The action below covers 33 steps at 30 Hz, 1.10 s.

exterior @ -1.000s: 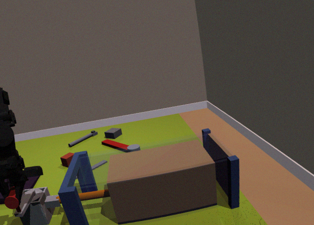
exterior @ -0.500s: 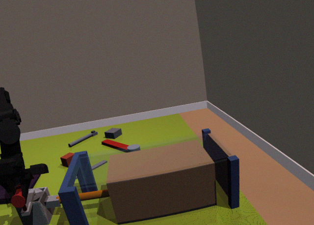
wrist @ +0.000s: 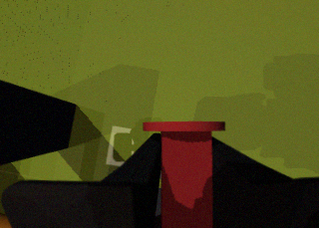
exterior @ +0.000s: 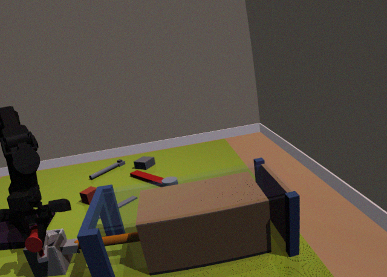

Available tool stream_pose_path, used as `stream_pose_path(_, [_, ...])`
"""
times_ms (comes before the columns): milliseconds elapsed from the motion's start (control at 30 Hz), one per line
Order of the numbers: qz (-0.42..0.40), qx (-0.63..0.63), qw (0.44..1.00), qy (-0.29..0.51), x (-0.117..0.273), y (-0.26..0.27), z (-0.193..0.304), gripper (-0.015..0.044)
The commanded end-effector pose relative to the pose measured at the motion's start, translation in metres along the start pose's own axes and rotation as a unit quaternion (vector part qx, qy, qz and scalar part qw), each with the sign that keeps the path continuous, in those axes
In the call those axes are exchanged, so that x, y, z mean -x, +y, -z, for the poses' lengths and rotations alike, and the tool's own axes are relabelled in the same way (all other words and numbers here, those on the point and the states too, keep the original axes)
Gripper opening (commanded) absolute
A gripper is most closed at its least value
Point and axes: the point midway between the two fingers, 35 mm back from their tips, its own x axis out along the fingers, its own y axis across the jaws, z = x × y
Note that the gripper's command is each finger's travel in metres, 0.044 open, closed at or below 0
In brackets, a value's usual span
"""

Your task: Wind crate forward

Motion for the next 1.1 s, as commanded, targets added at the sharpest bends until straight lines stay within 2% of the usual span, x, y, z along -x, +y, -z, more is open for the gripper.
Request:
stream_pose_path(0, [-0.029,0.018,0.999,0.013,0.0042,0.0289,0.013,0.0])
stream_pose_path(1067, [-0.03,0.018,0.999,0.013,0.0058,0.0343,0.0158,0.0])
